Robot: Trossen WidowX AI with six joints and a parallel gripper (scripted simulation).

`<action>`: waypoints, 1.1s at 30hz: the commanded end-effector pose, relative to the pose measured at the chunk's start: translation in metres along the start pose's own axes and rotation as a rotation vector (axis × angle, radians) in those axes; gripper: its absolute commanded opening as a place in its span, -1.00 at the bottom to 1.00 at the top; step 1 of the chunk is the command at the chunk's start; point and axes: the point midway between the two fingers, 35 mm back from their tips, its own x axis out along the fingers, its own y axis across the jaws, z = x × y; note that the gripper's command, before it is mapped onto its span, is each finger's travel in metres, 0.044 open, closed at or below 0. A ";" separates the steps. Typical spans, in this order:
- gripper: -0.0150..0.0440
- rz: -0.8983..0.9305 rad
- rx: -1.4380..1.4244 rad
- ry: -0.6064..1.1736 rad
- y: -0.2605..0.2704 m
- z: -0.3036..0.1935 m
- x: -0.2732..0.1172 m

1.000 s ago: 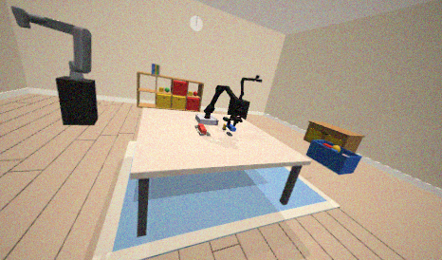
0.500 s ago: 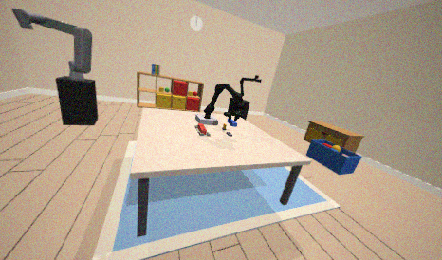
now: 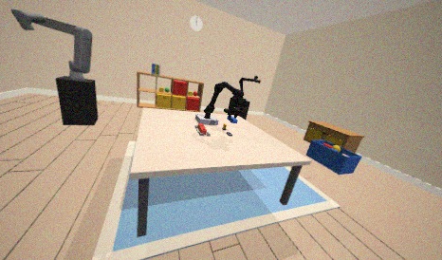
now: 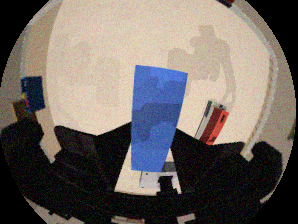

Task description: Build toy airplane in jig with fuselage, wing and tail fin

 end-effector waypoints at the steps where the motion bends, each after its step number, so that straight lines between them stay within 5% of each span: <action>1: -0.49 -0.002 -0.053 -0.001 -0.014 0.001 -0.001; 33: -0.49 -0.011 -0.570 0.003 -0.118 -0.009 0.014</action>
